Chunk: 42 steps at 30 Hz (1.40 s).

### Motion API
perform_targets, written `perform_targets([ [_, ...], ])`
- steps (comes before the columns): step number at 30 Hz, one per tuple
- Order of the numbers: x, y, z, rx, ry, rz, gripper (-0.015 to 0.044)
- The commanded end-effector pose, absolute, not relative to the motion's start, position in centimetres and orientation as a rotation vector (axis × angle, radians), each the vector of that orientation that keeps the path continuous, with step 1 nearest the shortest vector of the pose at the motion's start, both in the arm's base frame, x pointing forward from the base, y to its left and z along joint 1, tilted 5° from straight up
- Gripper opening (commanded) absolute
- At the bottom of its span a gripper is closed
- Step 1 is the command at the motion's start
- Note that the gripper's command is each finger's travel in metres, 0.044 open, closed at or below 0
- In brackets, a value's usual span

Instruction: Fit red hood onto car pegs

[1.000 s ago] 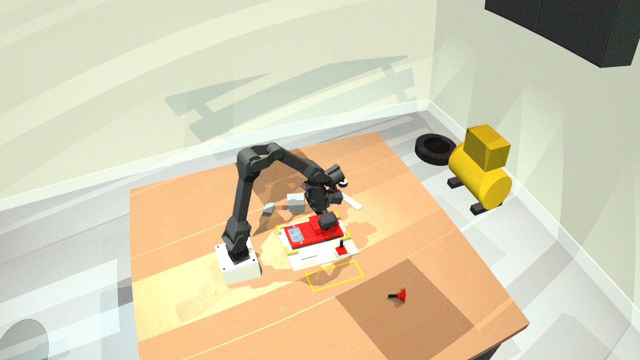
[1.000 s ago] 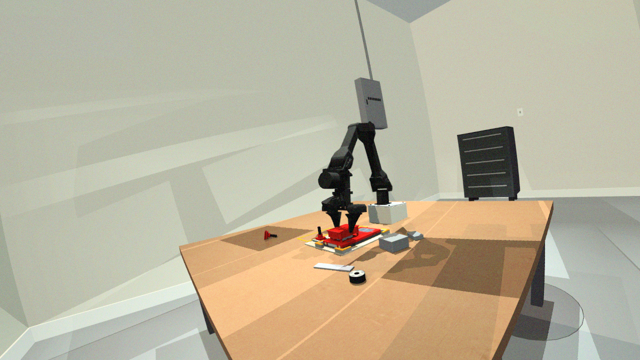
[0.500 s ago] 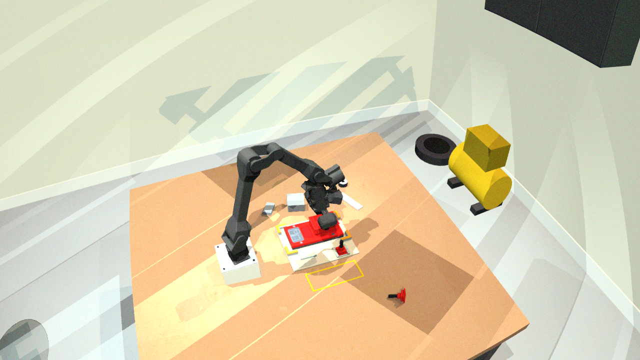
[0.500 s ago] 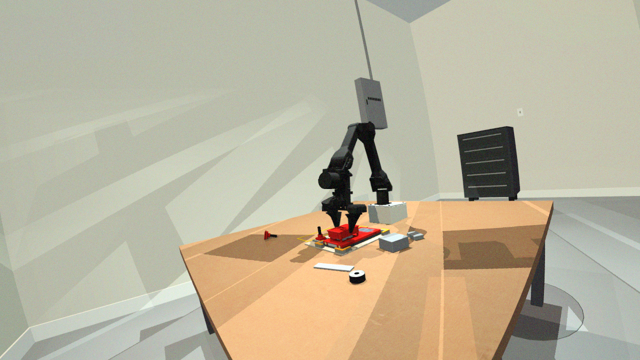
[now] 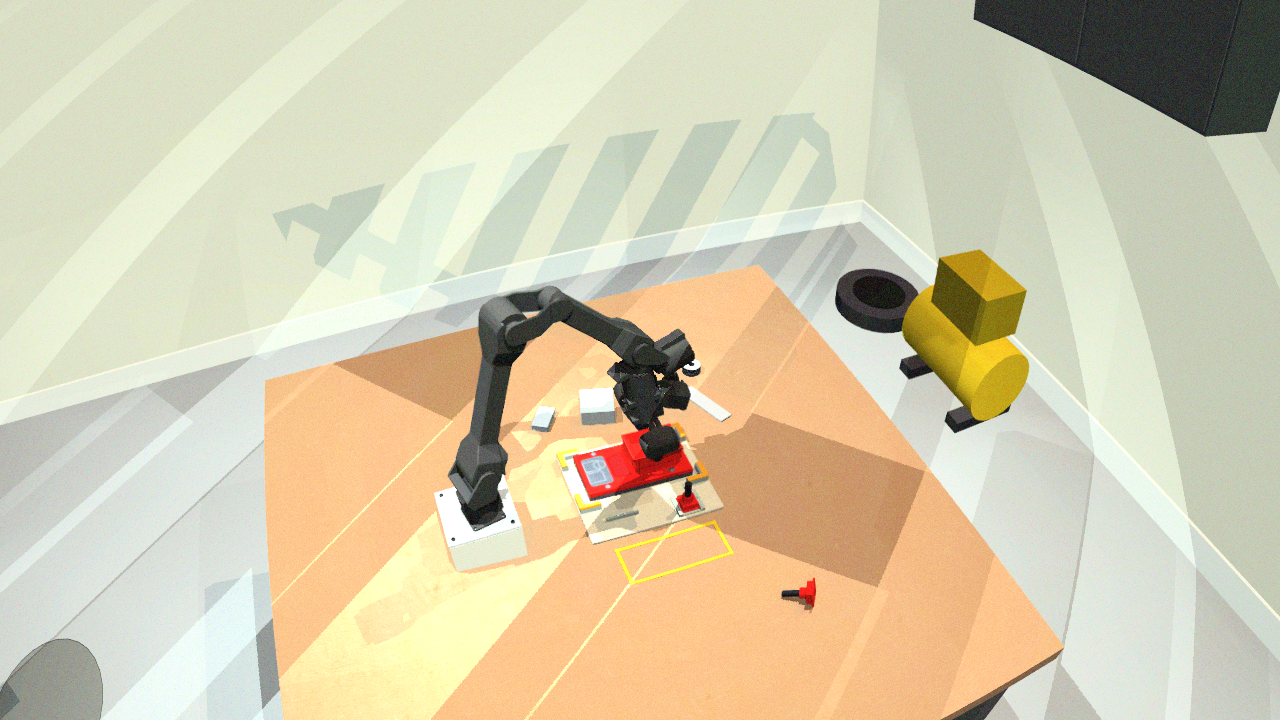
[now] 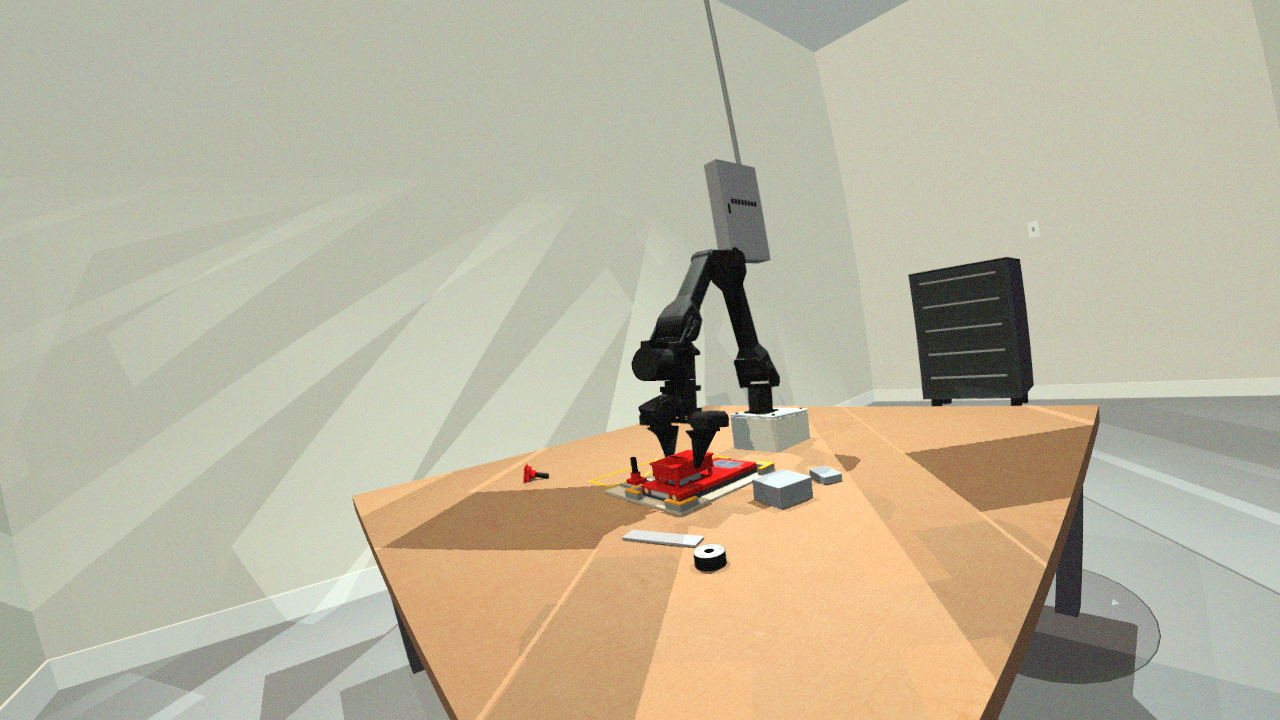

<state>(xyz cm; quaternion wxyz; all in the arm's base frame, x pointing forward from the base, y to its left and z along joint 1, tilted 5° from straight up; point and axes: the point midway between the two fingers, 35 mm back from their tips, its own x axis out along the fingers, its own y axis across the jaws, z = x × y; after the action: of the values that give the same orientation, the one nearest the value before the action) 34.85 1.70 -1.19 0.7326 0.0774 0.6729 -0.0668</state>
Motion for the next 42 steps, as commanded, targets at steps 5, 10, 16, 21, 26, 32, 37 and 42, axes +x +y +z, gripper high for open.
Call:
perform_targets([
  [5,35.1,1.7,-1.1,0.172,1.47,-0.145,0.0],
  [10,35.0,1.7,-1.4,0.173,1.47,-0.145,0.0],
  [16,35.0,1.7,-1.7,0.173,1.47,-0.145,0.0],
  [21,35.0,1.7,-1.9,0.173,1.47,-0.145,0.0],
  [26,35.0,1.7,-2.2,0.173,1.47,-0.146,0.0],
  [32,34.9,1.7,-2.5,0.174,1.47,-0.146,0.0],
  [37,34.9,1.7,-2.7,0.174,1.47,-0.146,0.0],
  [42,34.9,1.8,-2.9,0.173,1.47,-0.145,0.0],
])
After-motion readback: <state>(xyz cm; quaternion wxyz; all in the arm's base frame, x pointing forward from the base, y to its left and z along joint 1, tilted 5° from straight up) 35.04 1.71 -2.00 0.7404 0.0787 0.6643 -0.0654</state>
